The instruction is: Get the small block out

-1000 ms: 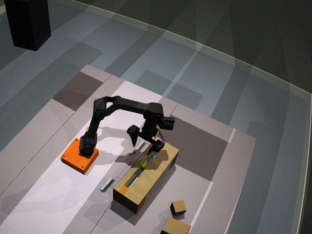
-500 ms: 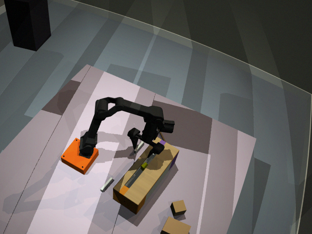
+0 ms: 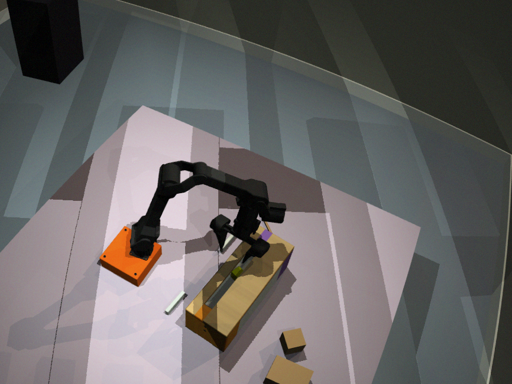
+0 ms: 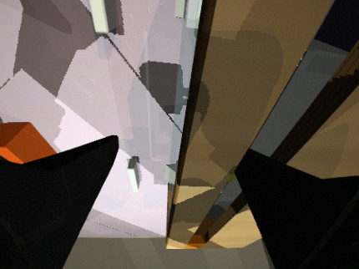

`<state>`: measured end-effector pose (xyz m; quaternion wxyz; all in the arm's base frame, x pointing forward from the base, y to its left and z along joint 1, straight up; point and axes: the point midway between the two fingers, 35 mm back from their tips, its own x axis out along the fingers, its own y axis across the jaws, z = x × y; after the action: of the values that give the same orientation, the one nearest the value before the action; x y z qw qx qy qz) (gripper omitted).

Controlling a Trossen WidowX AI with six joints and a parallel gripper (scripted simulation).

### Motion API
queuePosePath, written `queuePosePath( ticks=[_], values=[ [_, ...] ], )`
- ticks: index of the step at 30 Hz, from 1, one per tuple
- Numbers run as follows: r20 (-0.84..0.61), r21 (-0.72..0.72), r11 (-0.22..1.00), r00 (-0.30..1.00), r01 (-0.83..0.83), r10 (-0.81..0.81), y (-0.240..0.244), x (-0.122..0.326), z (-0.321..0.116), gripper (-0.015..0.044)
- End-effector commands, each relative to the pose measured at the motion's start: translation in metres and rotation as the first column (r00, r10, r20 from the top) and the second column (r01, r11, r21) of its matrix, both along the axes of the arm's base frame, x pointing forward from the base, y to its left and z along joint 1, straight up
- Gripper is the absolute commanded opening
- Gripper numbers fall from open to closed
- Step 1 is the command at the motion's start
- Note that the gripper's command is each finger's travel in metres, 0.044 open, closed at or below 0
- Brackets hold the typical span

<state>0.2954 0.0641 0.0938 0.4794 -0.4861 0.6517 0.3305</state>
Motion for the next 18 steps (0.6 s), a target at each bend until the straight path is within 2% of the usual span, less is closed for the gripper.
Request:
queuePosePath(
  ticks=[1, 10, 18],
  values=[
    [-0.006, 0.005, 1.0, 1.0, -0.005, 0.005, 0.001, 0.0, -0.007, 0.04],
    [-0.006, 0.005, 1.0, 1.0, -0.005, 0.005, 0.001, 0.001, -0.021, 0.04],
    [-0.001, -0.001, 1.0, 1.0, 0.0, 0.0, -0.008, -0.001, -0.017, 0.04]
  ],
)
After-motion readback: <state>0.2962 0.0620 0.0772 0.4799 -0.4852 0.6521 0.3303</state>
